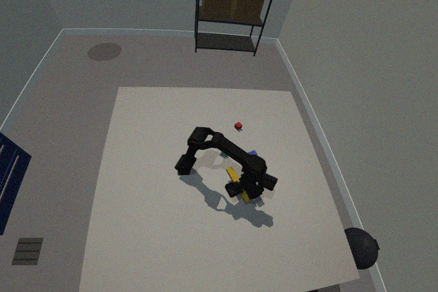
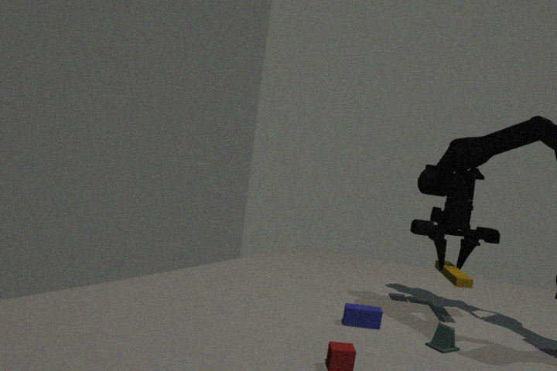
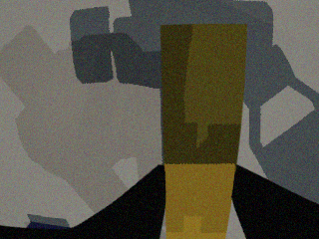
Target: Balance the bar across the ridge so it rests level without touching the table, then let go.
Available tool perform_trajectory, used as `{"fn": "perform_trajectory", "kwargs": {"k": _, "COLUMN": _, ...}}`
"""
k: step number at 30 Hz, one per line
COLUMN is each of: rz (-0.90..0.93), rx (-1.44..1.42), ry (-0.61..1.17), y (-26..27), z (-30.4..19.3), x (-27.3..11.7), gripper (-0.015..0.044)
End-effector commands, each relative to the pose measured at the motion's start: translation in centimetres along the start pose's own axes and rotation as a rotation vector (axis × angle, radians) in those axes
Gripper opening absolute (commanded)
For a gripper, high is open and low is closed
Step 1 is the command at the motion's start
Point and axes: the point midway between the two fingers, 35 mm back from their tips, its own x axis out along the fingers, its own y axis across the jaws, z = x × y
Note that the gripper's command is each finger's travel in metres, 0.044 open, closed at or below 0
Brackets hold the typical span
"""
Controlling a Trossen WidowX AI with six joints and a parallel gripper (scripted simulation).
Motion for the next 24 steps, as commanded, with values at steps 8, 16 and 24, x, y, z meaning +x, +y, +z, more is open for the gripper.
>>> {"fn": "perform_trajectory", "kwargs": {"k": 8, "rz": 0.004, "rx": 0.096, "ry": -0.005, "y": 1.4, "z": -2.1, "x": -0.8, "gripper": 0.0}}
{"fn": "perform_trajectory", "kwargs": {"k": 16, "rz": 0.005, "rx": 0.221, "ry": -0.001, "y": 2.9, "z": -4.9, "x": -0.9, "gripper": 0.0}}
{"fn": "perform_trajectory", "kwargs": {"k": 24, "rz": 0.006, "rx": 0.349, "ry": 0.002, "y": 4.1, "z": -7.8, "x": -1.0, "gripper": 0.0}}
